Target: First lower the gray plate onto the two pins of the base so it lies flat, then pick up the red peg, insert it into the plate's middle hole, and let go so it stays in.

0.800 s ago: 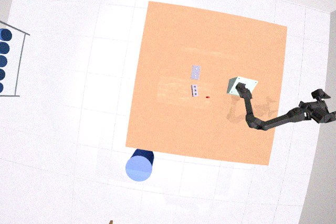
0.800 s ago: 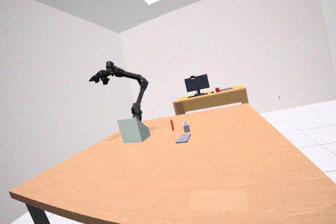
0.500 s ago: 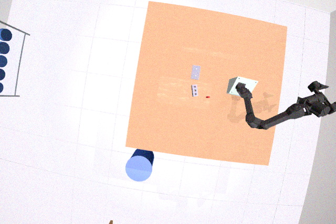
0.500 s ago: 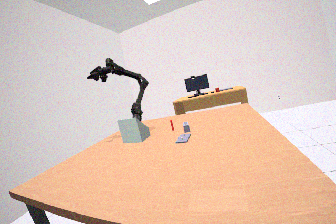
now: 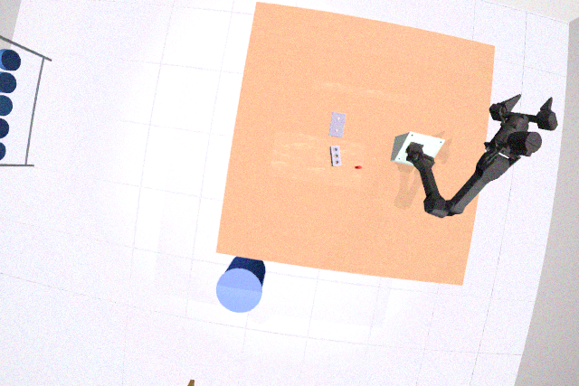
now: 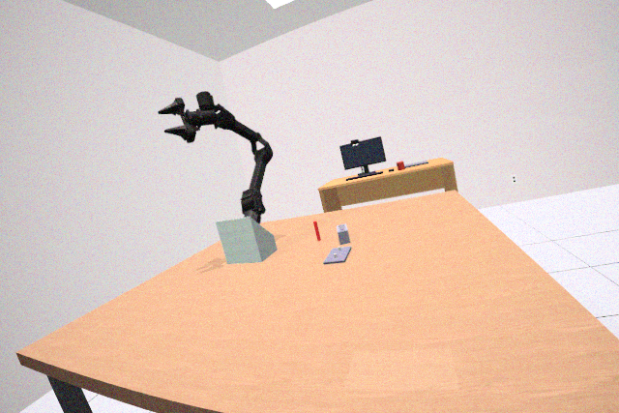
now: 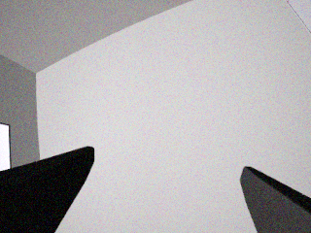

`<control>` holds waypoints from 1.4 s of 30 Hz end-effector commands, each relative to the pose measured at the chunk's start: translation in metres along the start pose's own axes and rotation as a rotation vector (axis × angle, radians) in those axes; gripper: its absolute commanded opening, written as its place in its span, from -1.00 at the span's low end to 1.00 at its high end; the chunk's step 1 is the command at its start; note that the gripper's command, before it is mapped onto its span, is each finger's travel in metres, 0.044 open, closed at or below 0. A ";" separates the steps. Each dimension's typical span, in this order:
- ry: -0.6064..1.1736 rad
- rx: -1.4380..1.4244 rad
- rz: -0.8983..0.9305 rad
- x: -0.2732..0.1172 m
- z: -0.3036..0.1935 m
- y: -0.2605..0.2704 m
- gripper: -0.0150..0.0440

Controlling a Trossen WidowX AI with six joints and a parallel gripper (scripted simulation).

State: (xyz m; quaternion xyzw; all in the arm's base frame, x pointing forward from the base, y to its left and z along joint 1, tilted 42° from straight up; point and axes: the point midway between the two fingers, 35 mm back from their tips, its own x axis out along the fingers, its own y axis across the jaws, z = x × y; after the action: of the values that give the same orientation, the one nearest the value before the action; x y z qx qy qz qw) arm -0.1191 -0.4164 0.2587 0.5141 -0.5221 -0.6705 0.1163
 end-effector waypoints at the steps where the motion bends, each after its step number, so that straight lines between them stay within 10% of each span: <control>1: 0.134 -0.164 -0.071 -0.010 -0.050 -0.031 1.00; 22: 0.978 -1.112 -0.574 -0.185 -0.225 -0.286 1.00; 42: 1.691 -1.956 -1.133 -0.432 -0.108 -0.477 1.00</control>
State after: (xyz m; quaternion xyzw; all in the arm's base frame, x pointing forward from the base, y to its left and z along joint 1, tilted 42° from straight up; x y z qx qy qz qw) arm 0.3455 -0.0188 0.1183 0.6344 0.5950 -0.2548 0.4226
